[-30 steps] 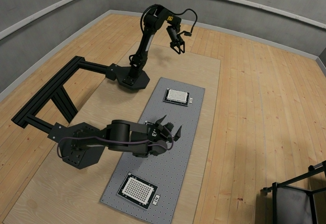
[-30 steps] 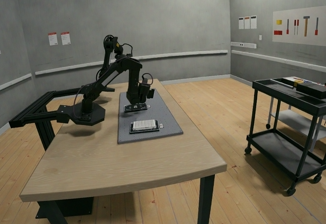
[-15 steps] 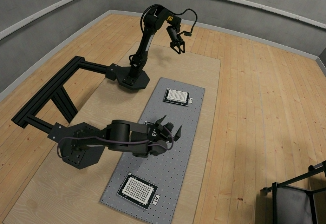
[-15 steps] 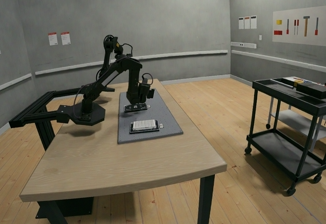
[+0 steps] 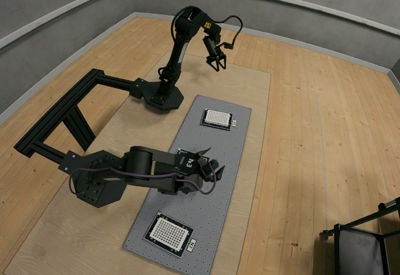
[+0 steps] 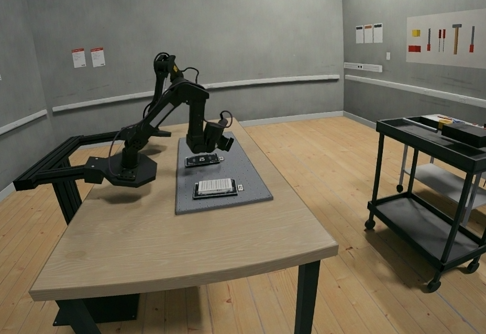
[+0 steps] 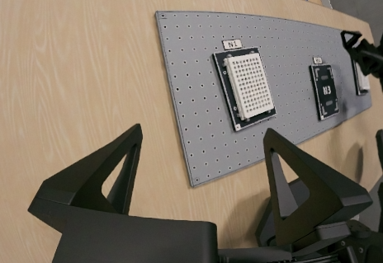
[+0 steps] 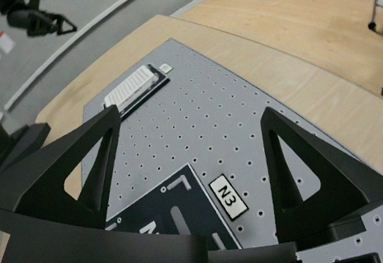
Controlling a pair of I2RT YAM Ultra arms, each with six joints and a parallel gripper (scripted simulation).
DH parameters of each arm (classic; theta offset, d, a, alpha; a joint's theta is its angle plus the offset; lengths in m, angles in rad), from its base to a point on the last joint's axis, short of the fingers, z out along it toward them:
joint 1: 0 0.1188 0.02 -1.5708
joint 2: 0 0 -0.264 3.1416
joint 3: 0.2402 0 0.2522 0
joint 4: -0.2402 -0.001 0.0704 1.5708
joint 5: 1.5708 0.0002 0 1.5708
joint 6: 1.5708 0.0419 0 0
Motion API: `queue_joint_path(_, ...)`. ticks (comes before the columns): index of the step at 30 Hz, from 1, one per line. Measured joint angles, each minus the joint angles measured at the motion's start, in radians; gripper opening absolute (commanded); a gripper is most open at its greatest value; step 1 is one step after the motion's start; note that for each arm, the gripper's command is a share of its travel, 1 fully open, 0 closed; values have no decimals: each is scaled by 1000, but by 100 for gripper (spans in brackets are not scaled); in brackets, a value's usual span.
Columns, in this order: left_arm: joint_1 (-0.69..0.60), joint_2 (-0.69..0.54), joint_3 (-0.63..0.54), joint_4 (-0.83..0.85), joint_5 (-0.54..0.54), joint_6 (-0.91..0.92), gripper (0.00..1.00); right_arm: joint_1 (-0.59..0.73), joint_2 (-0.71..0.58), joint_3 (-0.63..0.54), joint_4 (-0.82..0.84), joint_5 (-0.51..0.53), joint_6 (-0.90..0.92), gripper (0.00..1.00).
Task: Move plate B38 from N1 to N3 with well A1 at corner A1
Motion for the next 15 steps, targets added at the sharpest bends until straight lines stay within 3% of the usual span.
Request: queue_joint_path(15, -88, -164, -271, 241, -1, 124, 100, -29, -248, -191, -129, 429, 309, 100)
